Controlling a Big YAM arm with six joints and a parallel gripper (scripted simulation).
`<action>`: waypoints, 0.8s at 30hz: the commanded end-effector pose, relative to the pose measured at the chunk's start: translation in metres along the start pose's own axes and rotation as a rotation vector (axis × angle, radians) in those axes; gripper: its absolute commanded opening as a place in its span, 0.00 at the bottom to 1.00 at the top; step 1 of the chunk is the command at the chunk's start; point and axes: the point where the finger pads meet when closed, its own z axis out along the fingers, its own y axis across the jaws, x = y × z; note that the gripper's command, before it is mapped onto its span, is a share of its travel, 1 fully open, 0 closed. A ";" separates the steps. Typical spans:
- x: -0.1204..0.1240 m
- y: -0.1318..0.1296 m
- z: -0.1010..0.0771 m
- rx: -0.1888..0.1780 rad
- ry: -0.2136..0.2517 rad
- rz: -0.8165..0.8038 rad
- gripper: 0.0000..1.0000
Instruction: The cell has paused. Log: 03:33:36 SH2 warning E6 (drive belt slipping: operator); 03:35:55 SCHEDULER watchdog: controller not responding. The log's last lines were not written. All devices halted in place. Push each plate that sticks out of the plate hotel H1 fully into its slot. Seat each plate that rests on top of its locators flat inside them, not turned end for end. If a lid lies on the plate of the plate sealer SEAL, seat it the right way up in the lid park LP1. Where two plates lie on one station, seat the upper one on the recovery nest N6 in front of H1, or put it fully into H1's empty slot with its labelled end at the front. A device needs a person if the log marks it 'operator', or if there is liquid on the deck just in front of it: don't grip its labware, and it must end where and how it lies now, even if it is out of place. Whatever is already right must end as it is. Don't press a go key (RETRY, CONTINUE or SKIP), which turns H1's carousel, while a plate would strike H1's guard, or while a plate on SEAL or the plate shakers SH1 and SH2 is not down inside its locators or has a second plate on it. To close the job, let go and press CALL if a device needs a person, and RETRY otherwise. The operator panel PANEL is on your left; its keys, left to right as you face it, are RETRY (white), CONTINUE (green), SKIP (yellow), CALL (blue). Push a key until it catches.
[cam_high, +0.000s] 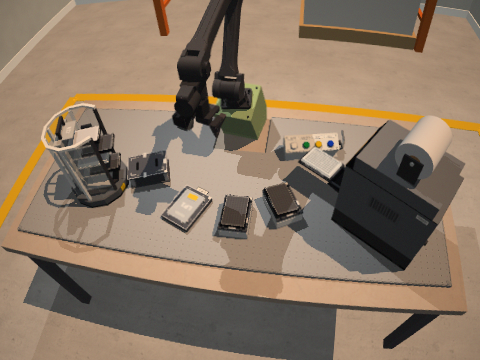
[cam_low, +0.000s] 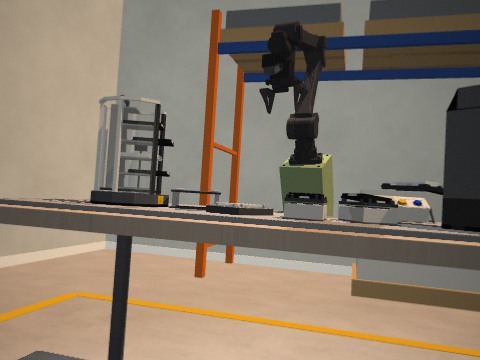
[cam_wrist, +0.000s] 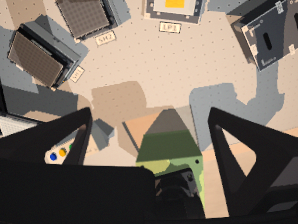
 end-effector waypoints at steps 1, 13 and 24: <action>-0.028 -0.006 -0.016 -0.007 -0.053 -0.014 1.00; -0.041 -0.038 -0.011 0.003 -0.039 -0.017 1.00; -0.045 -0.067 -0.005 0.004 -0.020 0.171 1.00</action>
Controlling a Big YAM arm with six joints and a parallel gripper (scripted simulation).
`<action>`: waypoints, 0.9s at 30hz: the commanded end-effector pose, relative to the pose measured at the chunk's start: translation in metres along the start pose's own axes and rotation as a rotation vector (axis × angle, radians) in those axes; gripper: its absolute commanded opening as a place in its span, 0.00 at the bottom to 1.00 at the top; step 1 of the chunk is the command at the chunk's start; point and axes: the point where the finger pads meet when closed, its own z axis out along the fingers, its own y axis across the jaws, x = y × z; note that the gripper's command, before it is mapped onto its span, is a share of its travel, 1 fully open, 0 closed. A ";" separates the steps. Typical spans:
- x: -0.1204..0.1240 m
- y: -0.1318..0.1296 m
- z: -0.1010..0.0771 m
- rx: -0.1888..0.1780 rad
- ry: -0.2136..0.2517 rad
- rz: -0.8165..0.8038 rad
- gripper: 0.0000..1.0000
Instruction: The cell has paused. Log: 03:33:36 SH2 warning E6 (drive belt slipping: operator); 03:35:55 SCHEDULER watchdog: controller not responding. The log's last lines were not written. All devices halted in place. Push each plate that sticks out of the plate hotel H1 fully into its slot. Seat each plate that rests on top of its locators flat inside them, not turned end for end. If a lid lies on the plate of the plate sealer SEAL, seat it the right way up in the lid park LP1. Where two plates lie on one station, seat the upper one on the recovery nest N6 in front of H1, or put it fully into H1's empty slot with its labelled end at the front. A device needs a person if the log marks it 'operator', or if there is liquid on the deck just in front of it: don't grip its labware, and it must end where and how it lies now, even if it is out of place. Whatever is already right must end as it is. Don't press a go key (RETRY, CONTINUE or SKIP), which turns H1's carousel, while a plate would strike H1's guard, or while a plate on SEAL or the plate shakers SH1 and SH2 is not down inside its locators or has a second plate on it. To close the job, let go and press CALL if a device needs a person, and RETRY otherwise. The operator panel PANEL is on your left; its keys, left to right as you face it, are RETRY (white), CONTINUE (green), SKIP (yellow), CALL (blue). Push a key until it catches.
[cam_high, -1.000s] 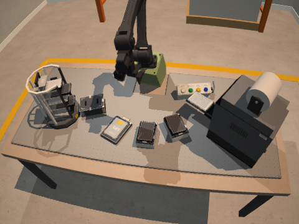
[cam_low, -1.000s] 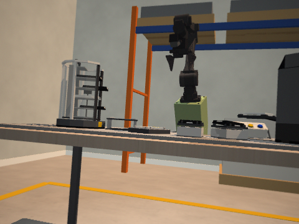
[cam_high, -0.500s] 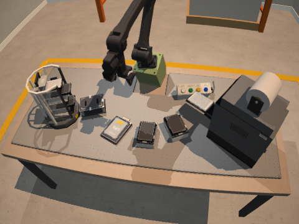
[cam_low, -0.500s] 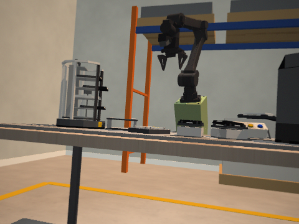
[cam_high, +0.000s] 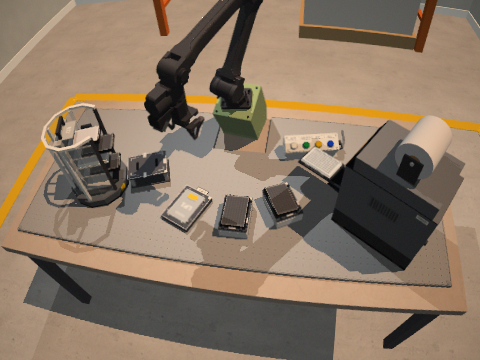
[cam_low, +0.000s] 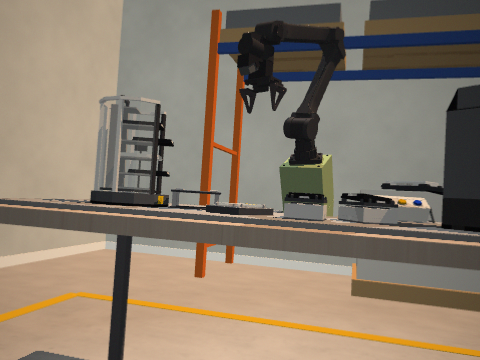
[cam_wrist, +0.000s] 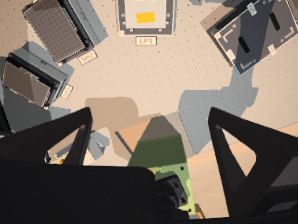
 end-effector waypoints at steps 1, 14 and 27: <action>-0.022 -0.011 -0.013 0.006 -0.044 0.110 1.00; -0.019 -0.049 0.001 0.007 -0.008 0.195 1.00; -0.049 -0.093 -0.016 0.021 -0.053 0.183 1.00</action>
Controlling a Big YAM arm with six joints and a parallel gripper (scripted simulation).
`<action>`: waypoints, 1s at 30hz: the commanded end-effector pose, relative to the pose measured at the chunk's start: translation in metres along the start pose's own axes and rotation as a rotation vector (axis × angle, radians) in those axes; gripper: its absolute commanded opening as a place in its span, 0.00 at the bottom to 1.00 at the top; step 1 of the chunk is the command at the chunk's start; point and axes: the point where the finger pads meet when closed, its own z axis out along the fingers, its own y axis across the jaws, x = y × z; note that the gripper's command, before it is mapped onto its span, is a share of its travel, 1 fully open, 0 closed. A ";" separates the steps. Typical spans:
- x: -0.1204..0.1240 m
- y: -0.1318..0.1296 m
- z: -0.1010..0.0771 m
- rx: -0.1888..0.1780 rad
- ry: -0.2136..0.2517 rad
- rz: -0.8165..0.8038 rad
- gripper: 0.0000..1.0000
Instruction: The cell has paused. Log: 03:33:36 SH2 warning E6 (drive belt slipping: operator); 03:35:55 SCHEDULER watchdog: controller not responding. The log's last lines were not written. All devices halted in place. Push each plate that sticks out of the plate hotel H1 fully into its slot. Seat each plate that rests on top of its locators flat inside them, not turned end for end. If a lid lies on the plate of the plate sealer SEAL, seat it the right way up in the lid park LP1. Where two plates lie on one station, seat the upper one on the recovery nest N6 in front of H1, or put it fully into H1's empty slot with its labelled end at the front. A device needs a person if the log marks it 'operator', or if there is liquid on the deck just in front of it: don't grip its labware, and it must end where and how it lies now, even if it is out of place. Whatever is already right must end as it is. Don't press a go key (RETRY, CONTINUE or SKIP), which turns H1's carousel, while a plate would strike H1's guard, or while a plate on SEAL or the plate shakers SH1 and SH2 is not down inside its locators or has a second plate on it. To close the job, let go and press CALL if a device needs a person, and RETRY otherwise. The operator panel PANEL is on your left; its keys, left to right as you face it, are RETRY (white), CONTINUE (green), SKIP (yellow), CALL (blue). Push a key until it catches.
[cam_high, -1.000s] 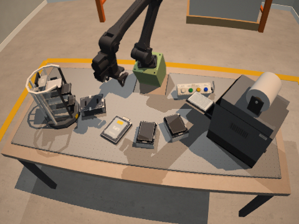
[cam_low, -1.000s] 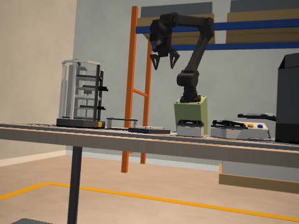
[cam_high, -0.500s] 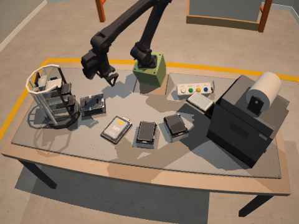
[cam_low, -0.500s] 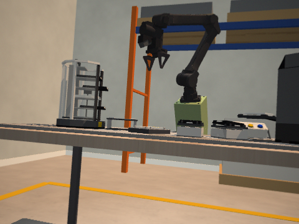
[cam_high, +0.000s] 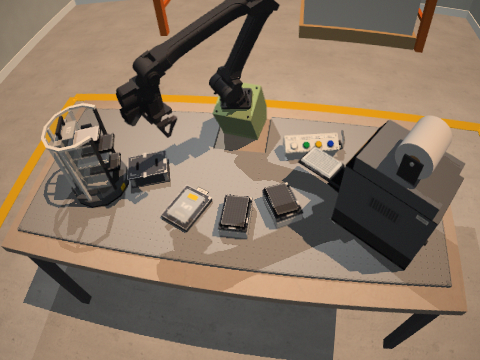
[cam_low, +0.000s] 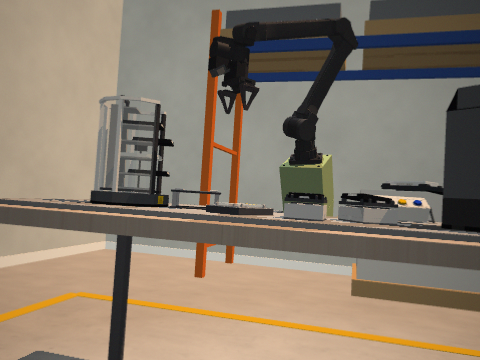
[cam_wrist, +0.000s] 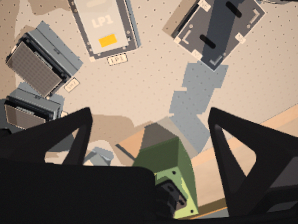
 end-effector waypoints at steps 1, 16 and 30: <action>-0.028 -0.010 -0.014 0.006 -0.050 -0.043 1.00; -0.037 -0.054 -0.013 0.005 -0.043 0.282 1.00; -0.041 -0.095 -0.008 0.009 -0.034 0.261 1.00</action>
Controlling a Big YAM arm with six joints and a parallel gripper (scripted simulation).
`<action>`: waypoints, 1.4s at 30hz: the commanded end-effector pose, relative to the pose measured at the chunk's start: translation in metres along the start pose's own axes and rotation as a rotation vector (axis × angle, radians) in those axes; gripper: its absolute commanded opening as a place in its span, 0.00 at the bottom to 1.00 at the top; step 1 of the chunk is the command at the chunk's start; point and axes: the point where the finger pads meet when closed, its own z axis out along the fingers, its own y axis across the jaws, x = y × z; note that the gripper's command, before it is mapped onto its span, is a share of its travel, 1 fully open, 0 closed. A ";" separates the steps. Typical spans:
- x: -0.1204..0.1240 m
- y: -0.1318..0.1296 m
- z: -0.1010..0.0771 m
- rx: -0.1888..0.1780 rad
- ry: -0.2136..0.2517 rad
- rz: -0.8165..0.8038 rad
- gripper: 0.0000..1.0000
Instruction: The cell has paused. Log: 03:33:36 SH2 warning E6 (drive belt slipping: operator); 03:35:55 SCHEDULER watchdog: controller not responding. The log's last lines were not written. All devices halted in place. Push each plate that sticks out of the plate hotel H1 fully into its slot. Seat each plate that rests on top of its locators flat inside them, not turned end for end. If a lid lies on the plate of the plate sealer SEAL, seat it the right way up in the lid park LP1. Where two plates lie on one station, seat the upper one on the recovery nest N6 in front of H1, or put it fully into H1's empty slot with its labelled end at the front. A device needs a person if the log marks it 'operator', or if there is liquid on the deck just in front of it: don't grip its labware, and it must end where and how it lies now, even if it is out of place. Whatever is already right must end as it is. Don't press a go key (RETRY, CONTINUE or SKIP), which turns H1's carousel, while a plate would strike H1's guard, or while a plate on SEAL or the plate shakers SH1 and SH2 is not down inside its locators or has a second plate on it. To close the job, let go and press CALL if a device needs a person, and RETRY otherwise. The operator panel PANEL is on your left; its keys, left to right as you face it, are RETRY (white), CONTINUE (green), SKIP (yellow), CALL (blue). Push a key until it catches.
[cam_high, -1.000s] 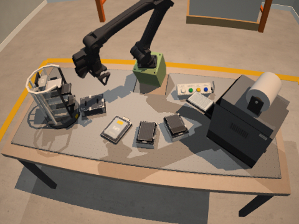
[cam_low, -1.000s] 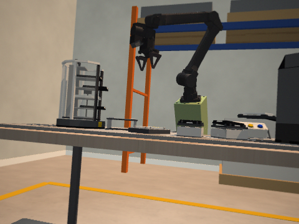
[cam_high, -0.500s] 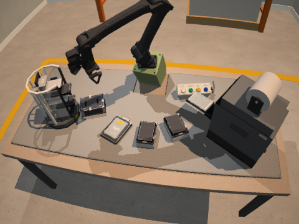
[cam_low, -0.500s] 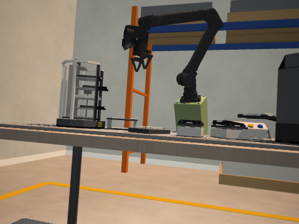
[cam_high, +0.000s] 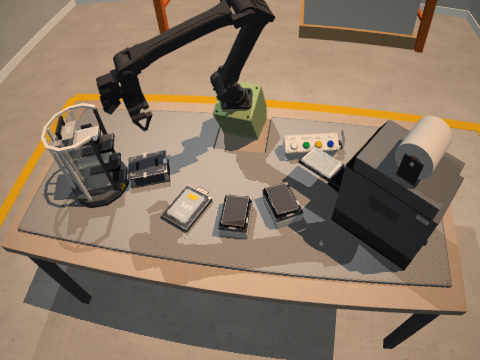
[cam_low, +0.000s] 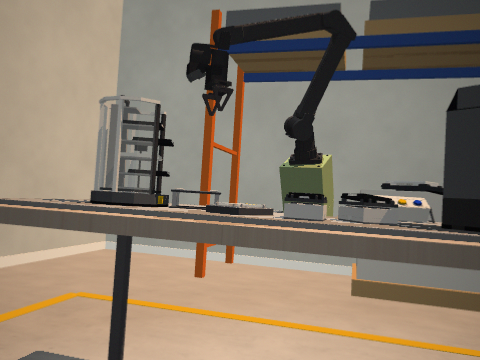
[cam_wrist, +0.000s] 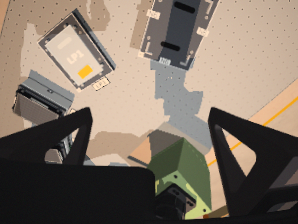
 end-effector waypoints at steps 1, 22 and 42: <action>-0.025 -0.010 -0.011 0.004 -0.038 -0.032 1.00; -0.030 -0.047 0.001 0.009 -0.102 -0.004 1.00; -0.031 -0.049 0.000 0.062 -0.460 0.096 1.00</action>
